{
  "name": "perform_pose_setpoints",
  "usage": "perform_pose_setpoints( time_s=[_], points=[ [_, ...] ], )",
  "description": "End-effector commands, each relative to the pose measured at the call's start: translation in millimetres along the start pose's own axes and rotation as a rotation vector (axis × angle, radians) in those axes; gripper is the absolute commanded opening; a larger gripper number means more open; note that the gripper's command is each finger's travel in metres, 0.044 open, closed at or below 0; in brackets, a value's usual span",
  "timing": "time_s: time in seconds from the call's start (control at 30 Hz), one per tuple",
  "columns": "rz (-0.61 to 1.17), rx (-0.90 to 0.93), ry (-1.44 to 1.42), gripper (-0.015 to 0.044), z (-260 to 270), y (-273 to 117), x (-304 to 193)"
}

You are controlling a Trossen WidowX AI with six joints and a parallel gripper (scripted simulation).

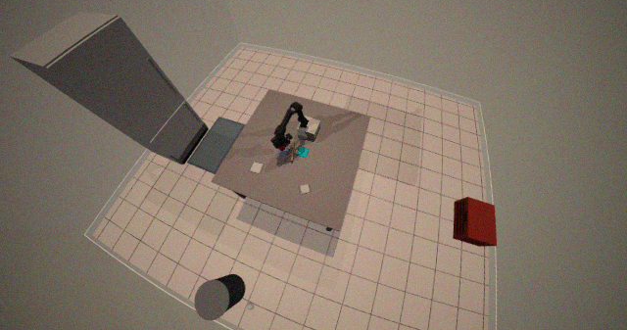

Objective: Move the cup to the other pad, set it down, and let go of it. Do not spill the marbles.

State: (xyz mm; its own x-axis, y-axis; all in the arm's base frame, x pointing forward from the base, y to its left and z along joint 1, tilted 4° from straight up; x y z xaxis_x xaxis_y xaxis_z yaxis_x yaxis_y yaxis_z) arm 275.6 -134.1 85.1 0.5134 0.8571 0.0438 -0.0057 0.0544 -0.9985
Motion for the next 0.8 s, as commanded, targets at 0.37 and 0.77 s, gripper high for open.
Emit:
perform_pose_setpoints(
  time_s=[0.37, 0.77],
  points=[
    [-0.002, 0.000, -0.002, 0.0000, 7.3, -0.1, 8.7],
    [-0.005, 0.000, -0.005, 0.0000, 27.6, -0.4, 31.8]
  ],
)
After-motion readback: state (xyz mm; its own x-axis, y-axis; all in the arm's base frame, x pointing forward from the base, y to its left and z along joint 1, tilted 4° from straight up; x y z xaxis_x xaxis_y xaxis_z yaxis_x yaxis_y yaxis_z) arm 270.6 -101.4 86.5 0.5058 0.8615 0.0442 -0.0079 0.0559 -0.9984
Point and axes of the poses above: the point midway between the two fingers, 35 mm back from their tips, its own y axis out along the fingers, its own z axis across the jaws, x = y × z, the point moved 7 cm from there along -y, back along the fingers, and after that the axes turned 6 degrees about -y, right-handed, at the moved point
